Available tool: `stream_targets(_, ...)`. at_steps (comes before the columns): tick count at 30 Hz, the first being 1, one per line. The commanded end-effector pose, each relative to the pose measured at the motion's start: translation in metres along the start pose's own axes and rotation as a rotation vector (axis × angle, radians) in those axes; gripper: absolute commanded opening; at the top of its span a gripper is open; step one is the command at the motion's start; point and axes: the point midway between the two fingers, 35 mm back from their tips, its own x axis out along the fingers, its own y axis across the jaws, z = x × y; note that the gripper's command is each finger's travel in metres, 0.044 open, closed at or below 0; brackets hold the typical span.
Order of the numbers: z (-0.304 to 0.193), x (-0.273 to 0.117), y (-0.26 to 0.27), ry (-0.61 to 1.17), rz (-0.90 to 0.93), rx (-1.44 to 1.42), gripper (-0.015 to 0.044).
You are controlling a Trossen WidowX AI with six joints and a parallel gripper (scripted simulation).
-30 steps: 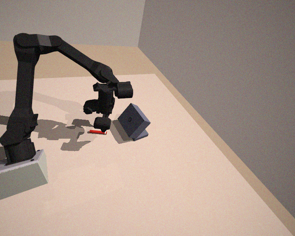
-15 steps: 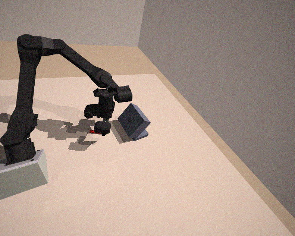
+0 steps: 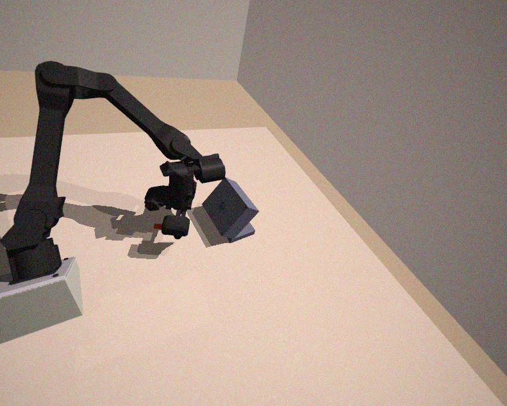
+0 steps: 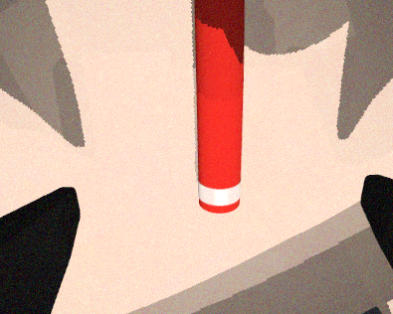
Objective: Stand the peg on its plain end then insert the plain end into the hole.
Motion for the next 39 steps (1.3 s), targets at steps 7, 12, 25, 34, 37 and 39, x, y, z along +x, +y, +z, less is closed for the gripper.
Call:
stream_targets(7,0.0027,0.0137,0.0005,-0.006,-0.005,0.005,0.0440)
stream_targets(12,0.0027,0.0137,0.0005,-0.006,-0.005,0.005,0.0309)
stream_targets(25,0.0027,0.0137,0.0005,-0.006,-0.005,0.005,0.0110)
stream_targets(34,0.0027,0.0137,0.0005,-0.006,-0.005,0.005,0.0070)
stream_targets(37,0.0027,0.0137,0.0005,-0.006,-0.005,0.005,0.0051)
stream_targets(39,0.0027,0.0137,0.0005,-0.006,-0.005,0.005,0.0051)
